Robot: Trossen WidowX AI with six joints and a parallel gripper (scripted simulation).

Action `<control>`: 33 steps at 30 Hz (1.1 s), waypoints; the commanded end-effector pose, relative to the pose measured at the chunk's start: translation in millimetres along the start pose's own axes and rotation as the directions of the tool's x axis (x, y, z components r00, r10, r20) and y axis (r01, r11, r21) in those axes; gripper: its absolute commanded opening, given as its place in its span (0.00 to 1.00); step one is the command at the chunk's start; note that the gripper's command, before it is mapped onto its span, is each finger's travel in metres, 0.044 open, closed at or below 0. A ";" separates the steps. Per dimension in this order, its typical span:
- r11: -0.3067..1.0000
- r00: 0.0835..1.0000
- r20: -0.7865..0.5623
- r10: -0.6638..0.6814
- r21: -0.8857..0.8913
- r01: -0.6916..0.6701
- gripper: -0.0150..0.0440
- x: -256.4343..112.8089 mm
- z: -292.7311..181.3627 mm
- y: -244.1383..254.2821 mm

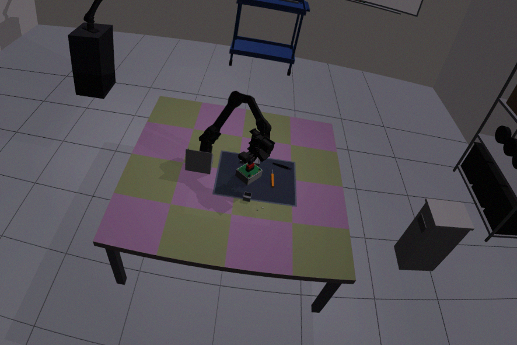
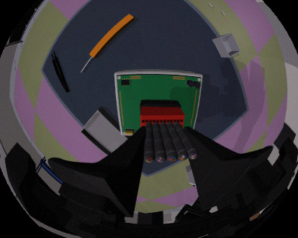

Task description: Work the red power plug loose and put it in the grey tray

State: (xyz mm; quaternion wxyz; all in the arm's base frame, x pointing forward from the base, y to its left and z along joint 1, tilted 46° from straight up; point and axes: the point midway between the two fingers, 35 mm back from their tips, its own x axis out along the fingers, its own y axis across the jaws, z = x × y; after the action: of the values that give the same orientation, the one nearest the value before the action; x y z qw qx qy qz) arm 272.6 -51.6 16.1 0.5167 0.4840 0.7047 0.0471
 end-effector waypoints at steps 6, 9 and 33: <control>0.989 0.989 0.022 -0.146 0.009 0.146 0.25 -13.2 0.0 12.1; 0.994 0.994 0.022 -0.108 0.008 0.108 0.25 -13.6 0.0 8.7; 0.991 0.990 0.022 -0.136 0.009 0.136 0.25 -19.2 -0.1 11.2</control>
State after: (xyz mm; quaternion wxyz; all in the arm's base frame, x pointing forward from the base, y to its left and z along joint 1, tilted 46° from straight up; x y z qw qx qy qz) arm 275.2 -53.9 23.9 0.5137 0.4594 0.7242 0.0255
